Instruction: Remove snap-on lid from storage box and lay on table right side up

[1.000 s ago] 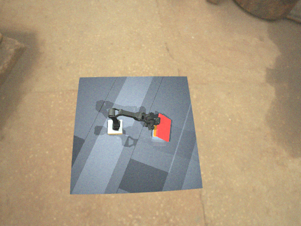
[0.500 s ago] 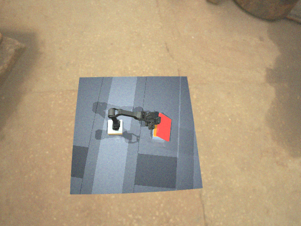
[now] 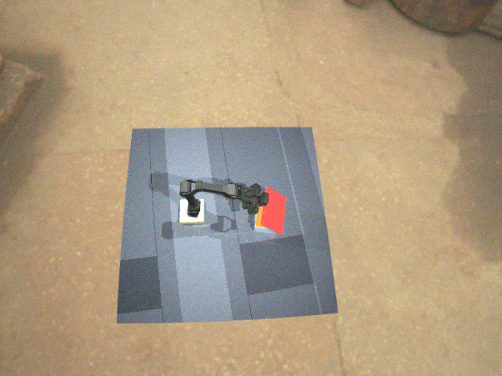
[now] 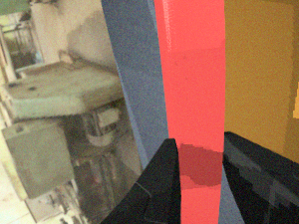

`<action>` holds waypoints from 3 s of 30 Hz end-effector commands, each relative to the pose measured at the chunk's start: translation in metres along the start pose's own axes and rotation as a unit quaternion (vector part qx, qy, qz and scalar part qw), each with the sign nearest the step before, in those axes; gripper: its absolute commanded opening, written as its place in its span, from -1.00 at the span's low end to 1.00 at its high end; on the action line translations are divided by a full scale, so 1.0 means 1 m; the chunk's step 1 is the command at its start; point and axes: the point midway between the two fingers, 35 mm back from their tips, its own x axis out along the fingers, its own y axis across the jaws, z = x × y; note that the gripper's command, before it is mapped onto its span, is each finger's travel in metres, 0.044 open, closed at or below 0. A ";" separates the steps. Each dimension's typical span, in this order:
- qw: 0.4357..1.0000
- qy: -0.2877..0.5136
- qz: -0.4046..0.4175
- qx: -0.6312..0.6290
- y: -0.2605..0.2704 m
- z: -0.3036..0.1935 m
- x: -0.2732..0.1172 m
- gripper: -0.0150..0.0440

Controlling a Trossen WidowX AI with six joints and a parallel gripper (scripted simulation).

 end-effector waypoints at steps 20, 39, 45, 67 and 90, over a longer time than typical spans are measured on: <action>1.000 0.001 0.008 -0.003 0.006 0.021 -0.008 -0.49; 1.000 0.000 0.008 -0.005 0.002 0.058 -0.012 -0.49; 1.000 -0.001 0.008 -0.005 0.001 0.070 -0.013 -0.49; 1.000 -0.002 0.008 -0.007 -0.002 0.114 -0.018 -0.49; 1.000 -0.004 0.007 -0.009 -0.006 0.160 -0.023 -0.49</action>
